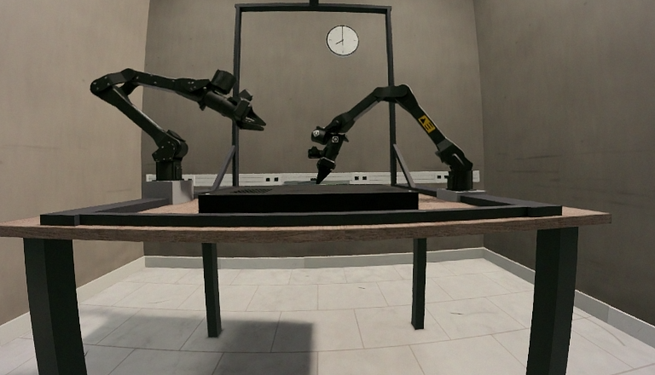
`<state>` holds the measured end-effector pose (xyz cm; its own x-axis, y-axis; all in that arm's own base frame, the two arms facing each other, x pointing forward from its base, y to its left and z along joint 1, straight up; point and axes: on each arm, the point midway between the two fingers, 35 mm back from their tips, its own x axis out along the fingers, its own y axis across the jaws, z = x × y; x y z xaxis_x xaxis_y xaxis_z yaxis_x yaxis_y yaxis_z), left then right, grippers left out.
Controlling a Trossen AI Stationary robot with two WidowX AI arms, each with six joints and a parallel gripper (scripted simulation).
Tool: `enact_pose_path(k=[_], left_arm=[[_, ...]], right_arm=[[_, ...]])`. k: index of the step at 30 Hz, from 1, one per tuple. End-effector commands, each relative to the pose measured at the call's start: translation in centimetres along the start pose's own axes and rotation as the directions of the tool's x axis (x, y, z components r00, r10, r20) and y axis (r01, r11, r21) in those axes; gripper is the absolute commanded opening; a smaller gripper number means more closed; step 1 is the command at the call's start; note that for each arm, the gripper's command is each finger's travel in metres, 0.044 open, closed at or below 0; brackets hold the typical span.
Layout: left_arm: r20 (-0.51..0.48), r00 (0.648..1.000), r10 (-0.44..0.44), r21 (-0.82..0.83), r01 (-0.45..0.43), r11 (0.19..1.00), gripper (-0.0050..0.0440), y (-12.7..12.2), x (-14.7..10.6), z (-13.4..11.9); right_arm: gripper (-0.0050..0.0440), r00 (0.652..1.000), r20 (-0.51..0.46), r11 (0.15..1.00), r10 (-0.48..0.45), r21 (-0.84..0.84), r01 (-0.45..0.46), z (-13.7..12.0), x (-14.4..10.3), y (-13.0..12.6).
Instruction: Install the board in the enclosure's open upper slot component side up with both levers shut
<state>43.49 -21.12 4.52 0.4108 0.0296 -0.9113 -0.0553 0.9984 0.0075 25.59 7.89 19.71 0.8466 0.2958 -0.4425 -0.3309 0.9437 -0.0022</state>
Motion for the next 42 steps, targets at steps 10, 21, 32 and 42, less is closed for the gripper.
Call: enact_pose_path(k=[10,21,32,42], left_arm=[[0.049,0.998,-0.049,0.032,0.048,0.998,0.0081,0.7,-1.7,2.5],[0.062,0.997,-0.053,0.031,0.051,0.998,0.0081,1.3,-2.0,2.9],[0.05,0.998,-0.048,0.033,0.046,0.998,0.0081,2.8,-1.6,2.6],[0.049,0.999,-0.018,0.052,0.015,0.999,0.0081,3.4,-0.8,2.4]], right_arm=[[0.04,1.0,0.008,1.0,-0.009,0.004,0.009,-2.8,-4.7,-0.2],[0.04,1.0,0.017,1.0,-0.011,0.006,0.011,-2.6,-5.0,-0.2],[0.04,1.0,0.015,1.0,-0.011,0.007,0.011,-2.6,-4.9,-0.2],[0.04,1.0,0.015,1.0,-0.011,0.007,0.011,-2.6,-4.9,-0.2]])
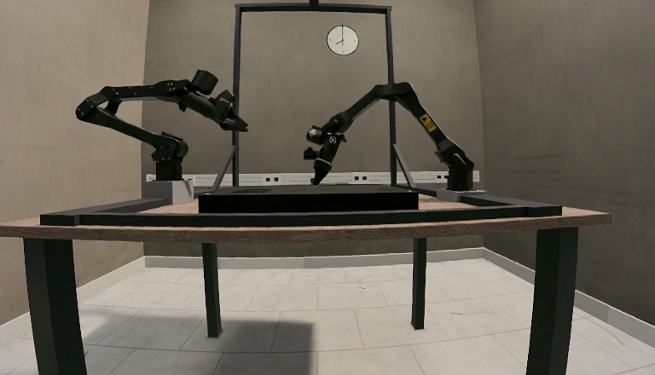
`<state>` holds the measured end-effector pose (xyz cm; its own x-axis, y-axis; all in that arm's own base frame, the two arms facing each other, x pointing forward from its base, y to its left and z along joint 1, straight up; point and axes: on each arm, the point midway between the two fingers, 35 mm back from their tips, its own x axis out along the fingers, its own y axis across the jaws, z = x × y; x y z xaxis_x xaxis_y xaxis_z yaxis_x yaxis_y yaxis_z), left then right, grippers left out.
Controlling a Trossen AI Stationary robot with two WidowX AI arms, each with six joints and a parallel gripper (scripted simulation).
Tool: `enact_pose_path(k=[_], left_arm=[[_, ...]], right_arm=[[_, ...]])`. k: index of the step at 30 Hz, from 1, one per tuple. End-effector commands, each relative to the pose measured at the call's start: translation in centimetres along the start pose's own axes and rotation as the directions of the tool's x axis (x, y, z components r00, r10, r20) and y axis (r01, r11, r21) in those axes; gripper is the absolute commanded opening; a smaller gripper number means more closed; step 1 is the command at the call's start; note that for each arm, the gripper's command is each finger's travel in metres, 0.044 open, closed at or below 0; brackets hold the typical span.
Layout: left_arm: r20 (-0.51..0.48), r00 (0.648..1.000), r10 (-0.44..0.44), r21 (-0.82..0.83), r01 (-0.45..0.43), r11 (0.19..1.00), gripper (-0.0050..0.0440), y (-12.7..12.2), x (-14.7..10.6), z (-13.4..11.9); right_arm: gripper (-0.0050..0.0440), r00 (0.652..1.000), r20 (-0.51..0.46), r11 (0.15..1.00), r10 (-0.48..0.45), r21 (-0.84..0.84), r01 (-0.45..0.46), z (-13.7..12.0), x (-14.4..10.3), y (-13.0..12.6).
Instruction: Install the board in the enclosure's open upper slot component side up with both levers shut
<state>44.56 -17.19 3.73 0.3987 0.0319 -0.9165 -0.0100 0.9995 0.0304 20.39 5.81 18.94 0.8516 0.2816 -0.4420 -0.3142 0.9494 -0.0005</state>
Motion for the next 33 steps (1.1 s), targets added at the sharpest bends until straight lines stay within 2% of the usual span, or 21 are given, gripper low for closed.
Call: enact_pose_path(k=[1,12,27,33], left_arm=[[0.063,0.998,-0.018,0.002,0.018,1.0,0.0081,-0.4,-2.1,1.5],[0.066,0.997,-0.025,-0.003,0.025,1.0,0.0081,0.9,-2.5,1.6],[0.078,0.997,-0.027,-0.005,0.028,1.0,0.0081,0.7,-2.7,1.9],[0.079,0.997,-0.025,-0.007,0.026,1.0,0.0081,1.3,-2.6,2.0]], right_arm=[[0.04,1.0,0.015,1.0,0.004,-0.003,-0.004,0.6,-0.3,0.1],[0.04,1.0,0.015,1.0,0.004,-0.003,-0.004,0.6,-0.3,0.1],[0.04,1.0,0.015,1.0,0.004,-0.003,-0.004,0.6,-0.3,0.1],[0.04,1.0,0.015,1.0,0.004,-0.003,-0.004,0.6,-0.3,0.1]])
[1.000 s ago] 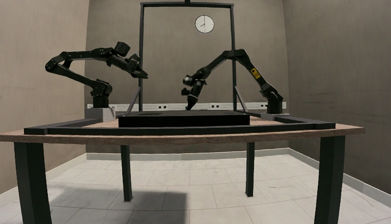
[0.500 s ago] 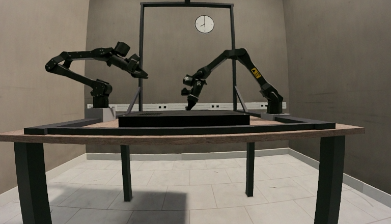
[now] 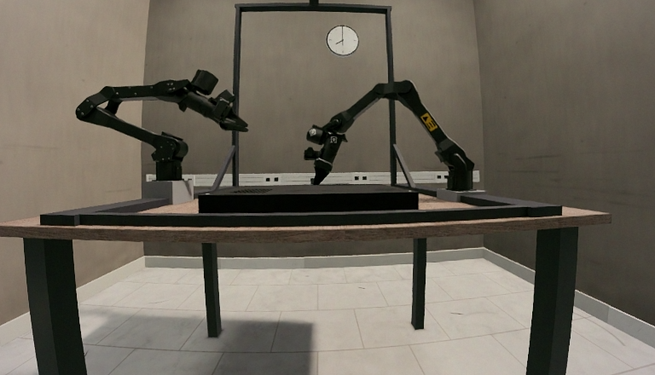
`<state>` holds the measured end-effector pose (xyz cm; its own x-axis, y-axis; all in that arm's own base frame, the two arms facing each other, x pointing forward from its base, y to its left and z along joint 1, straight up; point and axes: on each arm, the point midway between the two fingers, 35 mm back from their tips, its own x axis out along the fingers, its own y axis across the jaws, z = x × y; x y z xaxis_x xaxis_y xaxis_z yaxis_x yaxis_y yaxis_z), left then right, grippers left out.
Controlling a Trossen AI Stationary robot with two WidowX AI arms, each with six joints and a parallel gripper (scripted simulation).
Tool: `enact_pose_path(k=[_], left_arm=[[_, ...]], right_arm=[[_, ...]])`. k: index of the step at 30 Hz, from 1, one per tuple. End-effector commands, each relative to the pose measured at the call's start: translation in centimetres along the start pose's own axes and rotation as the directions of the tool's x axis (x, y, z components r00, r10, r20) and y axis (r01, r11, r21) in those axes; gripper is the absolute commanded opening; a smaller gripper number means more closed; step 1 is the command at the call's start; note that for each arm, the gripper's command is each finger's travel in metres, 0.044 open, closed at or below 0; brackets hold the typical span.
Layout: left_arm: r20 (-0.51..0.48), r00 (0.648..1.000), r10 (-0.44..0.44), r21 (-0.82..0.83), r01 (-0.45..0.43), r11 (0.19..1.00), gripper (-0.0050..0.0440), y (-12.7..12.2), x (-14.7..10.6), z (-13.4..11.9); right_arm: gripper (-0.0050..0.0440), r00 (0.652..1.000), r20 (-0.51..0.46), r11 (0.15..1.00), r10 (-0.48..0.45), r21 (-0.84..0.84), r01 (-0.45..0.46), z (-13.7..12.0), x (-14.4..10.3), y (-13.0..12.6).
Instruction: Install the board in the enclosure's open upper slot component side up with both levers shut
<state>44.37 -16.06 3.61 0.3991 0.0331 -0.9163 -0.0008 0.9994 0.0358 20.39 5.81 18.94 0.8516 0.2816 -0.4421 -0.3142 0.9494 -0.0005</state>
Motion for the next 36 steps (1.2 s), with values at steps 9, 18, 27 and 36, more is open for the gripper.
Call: enact_pose_path(k=[9,18,27,36], left_arm=[[0.078,0.997,-0.026,-0.017,0.028,0.999,0.0081,0.1,-2.7,2.2],[0.067,0.997,-0.023,-0.014,0.024,1.0,0.0081,0.4,-2.4,1.8],[0.066,0.998,-0.023,-0.013,0.024,1.0,0.0081,1.7,-2.3,1.7],[0.054,0.998,-0.012,-0.017,0.013,1.0,0.0081,1.8,-1.4,1.0]], right_arm=[[0.04,1.0,0.015,1.0,0.004,-0.003,-0.004,0.6,-0.3,0.1],[0.04,1.0,0.011,1.0,-0.009,0.006,0.009,0.5,-0.3,-0.1],[0.04,0.995,-0.013,0.994,-0.098,0.049,0.099,0.0,-0.3,-1.4],[0.04,0.987,-0.028,0.984,-0.161,0.077,0.163,-0.3,-0.4,-2.4]])
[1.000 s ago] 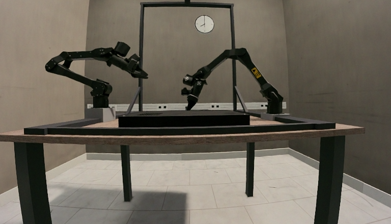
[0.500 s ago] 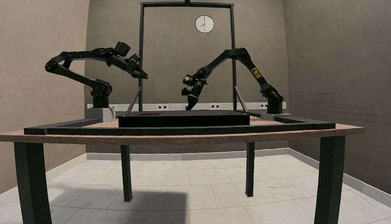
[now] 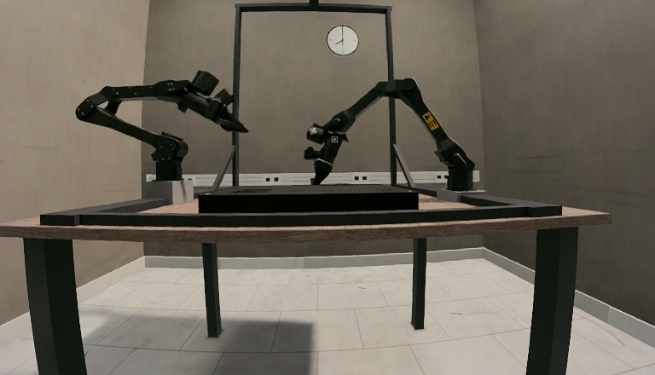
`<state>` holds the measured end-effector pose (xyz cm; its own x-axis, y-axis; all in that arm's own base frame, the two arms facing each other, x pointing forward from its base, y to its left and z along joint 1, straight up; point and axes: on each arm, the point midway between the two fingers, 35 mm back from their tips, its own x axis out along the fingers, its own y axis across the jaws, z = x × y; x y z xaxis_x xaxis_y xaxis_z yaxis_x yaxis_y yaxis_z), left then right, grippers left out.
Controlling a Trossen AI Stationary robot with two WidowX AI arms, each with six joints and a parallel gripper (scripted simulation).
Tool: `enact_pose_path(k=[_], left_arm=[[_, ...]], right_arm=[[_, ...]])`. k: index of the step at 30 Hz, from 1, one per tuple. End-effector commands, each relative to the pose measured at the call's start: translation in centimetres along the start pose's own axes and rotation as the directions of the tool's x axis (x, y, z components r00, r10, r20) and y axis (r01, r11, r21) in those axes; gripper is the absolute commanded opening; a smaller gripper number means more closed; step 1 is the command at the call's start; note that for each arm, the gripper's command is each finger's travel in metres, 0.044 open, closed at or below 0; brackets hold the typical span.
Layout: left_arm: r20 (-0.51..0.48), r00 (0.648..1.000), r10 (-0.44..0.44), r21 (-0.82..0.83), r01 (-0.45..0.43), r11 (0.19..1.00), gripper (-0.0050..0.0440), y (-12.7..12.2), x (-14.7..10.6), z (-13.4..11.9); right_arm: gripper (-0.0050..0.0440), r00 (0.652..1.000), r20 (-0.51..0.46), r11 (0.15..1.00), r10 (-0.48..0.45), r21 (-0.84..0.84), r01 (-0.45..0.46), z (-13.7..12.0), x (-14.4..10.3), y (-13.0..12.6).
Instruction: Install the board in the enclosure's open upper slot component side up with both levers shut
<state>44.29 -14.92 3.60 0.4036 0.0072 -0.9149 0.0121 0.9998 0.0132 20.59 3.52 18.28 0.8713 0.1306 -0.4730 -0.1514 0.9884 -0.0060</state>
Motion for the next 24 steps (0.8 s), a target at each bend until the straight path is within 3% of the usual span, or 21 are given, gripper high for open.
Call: enact_pose_path(k=[1,24], left_arm=[[0.049,0.999,0.012,-0.016,-0.012,1.0,0.0081,0.1,-1.2,0.8],[0.06,0.998,0.008,-0.016,-0.007,1.0,0.0081,1.1,-1.7,1.1]], right_arm=[[0.04,1.0,0.014,1.0,-0.011,0.008,0.01,0.5,-0.3,-0.1],[0.04,1.0,0.015,1.0,-0.006,0.004,0.006,0.6,-0.3,-0.1]])
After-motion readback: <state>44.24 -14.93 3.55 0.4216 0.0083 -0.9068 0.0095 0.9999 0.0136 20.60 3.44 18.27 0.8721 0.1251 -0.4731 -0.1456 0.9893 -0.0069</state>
